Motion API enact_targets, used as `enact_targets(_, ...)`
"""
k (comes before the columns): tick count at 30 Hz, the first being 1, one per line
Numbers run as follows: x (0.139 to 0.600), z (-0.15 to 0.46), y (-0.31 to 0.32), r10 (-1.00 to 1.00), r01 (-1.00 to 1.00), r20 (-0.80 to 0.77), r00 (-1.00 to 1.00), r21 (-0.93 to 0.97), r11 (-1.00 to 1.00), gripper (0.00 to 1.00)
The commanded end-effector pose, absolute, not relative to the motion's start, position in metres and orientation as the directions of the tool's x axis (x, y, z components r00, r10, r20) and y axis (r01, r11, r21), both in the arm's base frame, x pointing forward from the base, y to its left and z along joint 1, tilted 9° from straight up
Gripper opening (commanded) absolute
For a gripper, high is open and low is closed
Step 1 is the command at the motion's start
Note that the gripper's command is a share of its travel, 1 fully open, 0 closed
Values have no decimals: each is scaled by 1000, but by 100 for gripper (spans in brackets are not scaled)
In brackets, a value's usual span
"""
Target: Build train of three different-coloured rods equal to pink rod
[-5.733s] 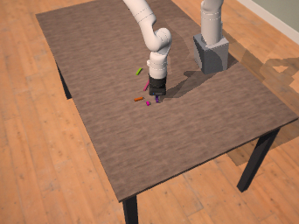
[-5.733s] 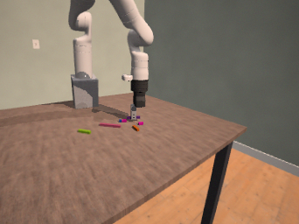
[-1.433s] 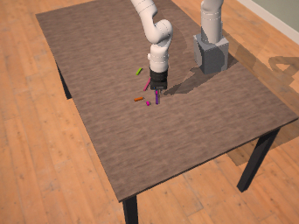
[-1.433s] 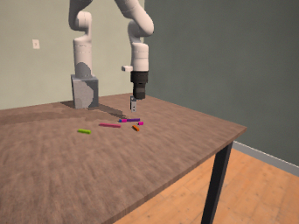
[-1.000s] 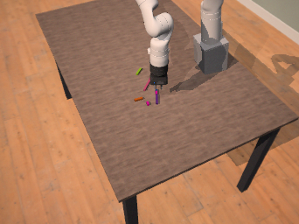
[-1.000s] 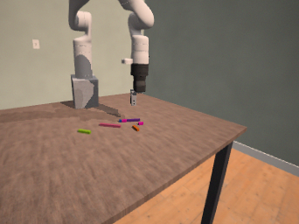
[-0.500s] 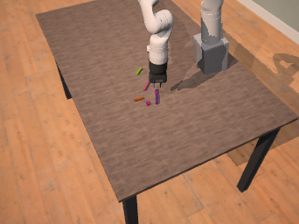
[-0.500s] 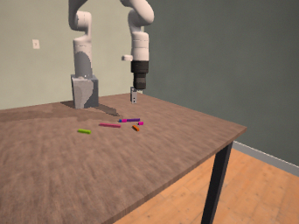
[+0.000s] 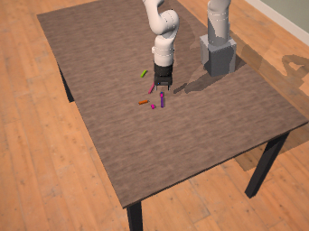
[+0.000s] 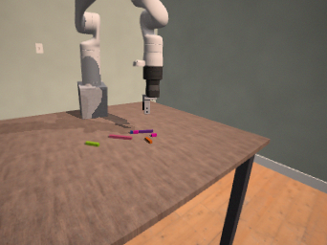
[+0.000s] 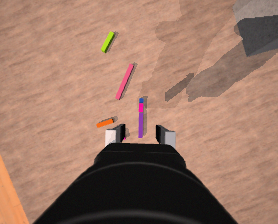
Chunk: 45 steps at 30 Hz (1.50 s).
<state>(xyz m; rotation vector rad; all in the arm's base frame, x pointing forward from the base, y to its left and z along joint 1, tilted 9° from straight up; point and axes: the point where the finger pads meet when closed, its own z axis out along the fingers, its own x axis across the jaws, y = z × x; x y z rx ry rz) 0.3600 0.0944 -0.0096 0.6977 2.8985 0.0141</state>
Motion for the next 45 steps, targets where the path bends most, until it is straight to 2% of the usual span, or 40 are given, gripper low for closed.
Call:
enact_targets(1, 360, -9, 95, 453, 451, -154, -878, 47, 891, 100)
enact_targets(13, 359, -3, 95, 453, 451, -154, -878, 47, 891, 100)
enact_targets(28, 350, 57, 96, 453, 451, -154, -878, 47, 891, 100)
enact_targets(45, 346, 81, 97, 453, 451, -154, -878, 47, 891, 100)
